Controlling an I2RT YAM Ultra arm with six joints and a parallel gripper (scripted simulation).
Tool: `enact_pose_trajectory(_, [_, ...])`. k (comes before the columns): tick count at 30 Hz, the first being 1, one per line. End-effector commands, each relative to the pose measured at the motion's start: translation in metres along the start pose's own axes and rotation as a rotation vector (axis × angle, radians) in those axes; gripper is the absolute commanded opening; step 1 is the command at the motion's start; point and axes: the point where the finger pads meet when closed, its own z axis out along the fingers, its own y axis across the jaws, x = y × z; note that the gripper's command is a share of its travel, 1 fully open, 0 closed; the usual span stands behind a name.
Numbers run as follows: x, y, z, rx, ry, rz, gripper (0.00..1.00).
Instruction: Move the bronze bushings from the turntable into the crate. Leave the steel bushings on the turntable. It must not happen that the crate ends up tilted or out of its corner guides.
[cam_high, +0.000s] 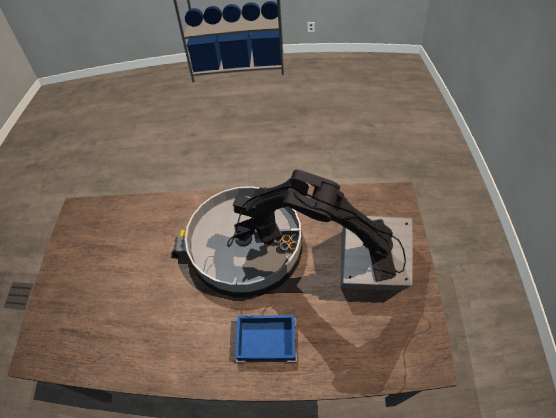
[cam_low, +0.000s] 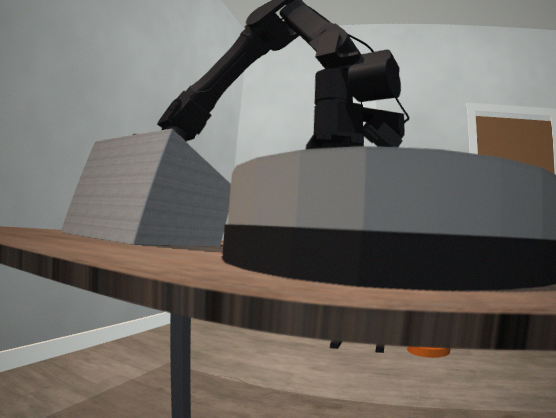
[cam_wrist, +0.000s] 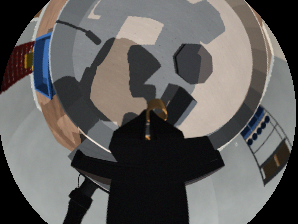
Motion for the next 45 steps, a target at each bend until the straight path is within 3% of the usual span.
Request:
enact_pose_trajectory(1, [0.001, -0.007, 0.003, 0.020, 0.004, 0.009, 0.00])
enact_pose_trajectory(26, [0.001, -0.008, 0.001, 0.021, 0.003, 0.009, 0.00])
enact_pose_trajectory(29, [-0.006, -0.011, -0.018, 0.041, -0.018, 0.002, 0.00])
enact_pose_trajectory(41, [-0.005, -0.010, -0.066, 0.042, -0.016, -0.004, 0.00])
enact_pose_trajectory(45, [-0.005, -0.009, -0.075, 0.042, -0.016, -0.004, 0.00])
